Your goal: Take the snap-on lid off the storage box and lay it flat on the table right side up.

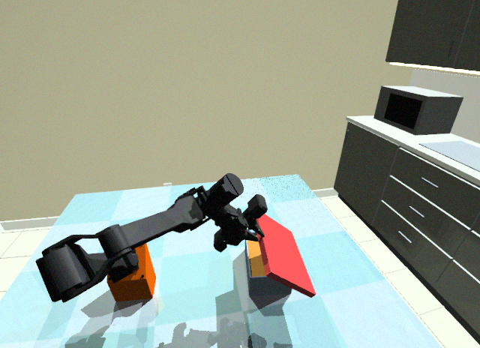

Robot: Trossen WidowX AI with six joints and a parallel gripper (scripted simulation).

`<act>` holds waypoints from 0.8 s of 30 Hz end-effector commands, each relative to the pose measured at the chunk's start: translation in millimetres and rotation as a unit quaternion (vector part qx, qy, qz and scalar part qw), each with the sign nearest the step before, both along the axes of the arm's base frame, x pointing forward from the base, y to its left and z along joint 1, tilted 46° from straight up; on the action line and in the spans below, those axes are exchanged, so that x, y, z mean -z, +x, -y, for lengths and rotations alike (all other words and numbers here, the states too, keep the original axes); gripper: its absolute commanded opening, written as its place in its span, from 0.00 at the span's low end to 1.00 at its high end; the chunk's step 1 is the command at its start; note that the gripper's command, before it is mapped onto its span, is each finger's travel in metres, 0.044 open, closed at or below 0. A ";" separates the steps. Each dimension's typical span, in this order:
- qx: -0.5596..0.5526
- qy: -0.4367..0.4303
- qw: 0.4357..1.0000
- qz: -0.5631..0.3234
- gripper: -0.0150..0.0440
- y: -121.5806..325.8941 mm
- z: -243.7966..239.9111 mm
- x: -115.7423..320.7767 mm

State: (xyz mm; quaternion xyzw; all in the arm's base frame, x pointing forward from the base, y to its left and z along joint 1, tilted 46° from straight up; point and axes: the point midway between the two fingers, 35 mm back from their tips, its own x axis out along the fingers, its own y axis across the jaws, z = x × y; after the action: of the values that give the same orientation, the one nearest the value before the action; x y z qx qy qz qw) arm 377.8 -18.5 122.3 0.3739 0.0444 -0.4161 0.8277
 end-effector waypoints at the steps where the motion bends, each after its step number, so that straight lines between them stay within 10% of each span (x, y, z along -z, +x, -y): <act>1: -0.004 0.002 1.000 0.005 0.25 -2.0 3.1 -9.2; 24: -0.004 0.002 1.000 0.005 0.25 -18.3 31.9 -41.2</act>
State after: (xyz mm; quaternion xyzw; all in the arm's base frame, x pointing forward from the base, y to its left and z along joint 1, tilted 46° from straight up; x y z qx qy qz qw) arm 361.3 -48.3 156.3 0.3738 0.0442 -0.4163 0.8276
